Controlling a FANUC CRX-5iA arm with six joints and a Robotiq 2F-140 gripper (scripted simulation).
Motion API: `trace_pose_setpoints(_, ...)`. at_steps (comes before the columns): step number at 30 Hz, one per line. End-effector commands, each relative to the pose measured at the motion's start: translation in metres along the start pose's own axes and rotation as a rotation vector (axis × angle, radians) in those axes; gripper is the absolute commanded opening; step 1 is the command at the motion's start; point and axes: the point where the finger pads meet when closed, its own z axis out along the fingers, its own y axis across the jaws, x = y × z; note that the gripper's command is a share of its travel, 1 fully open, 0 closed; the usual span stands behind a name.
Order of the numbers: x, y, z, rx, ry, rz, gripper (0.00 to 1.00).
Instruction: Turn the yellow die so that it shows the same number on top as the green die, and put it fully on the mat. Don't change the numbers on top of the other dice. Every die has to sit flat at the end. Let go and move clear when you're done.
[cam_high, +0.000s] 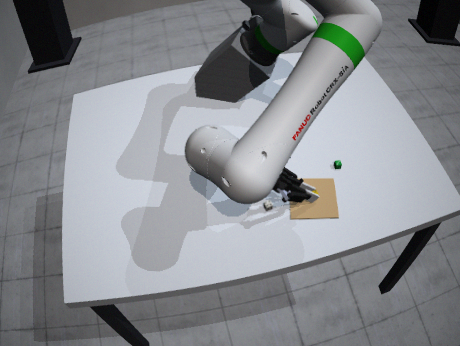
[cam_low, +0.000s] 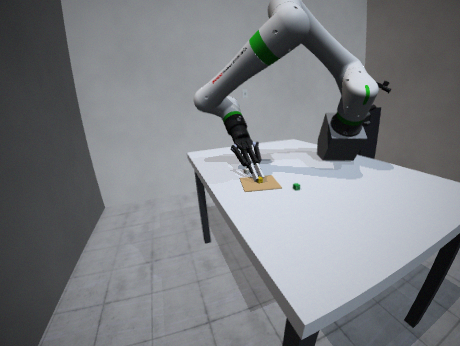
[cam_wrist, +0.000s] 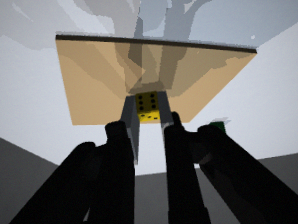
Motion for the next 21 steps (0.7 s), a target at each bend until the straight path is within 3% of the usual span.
trace_pose_setpoints(1, 0.0, -0.0001, -0.0002, 0.0, 0.0, 0.0, 0.09)
trace_pose_setpoints(12, 0.0, -0.0001, -0.0002, 0.0, 0.0, 0.0, 0.09)
trace_pose_setpoints(21, 0.0, -0.0001, -0.0002, 0.0, 0.0, 0.0, 0.17)
